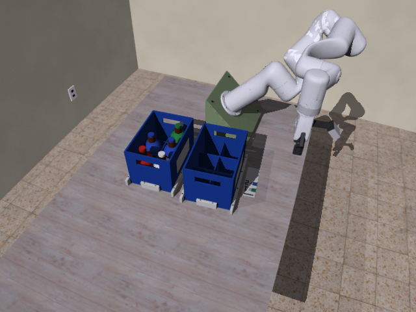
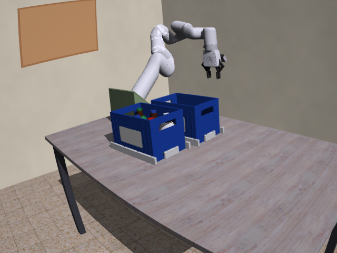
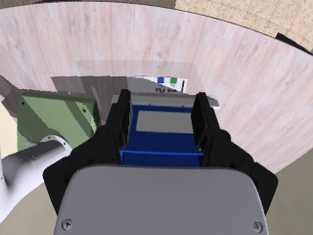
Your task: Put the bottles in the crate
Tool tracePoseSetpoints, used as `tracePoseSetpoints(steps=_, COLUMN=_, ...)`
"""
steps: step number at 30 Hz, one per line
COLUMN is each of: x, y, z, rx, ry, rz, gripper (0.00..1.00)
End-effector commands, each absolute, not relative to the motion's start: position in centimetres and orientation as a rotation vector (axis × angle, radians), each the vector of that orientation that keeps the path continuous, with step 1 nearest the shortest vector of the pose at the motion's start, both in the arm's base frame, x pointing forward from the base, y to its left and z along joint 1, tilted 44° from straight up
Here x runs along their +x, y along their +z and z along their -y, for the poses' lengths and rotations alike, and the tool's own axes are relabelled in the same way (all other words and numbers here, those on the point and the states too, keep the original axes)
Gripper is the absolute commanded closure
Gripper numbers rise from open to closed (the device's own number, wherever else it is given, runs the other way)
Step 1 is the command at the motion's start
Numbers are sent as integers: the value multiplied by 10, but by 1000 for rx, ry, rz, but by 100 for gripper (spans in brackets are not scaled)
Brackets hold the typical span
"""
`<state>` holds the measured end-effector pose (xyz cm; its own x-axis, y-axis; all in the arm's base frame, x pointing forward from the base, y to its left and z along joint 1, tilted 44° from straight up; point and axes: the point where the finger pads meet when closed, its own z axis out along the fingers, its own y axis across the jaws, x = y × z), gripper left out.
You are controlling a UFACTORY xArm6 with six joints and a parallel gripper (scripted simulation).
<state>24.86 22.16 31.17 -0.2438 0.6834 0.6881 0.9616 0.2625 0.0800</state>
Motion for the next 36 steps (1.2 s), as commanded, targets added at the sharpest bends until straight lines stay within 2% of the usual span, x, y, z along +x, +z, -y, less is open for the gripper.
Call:
tracePoseSetpoints(steps=1, x=249, y=313, z=-222, rx=-1484, ry=-689, rz=2009, gripper=35)
tracePoseSetpoints(steps=36, x=251, y=310, z=-218, rx=-1513, ry=-676, rz=1980, gripper=35)
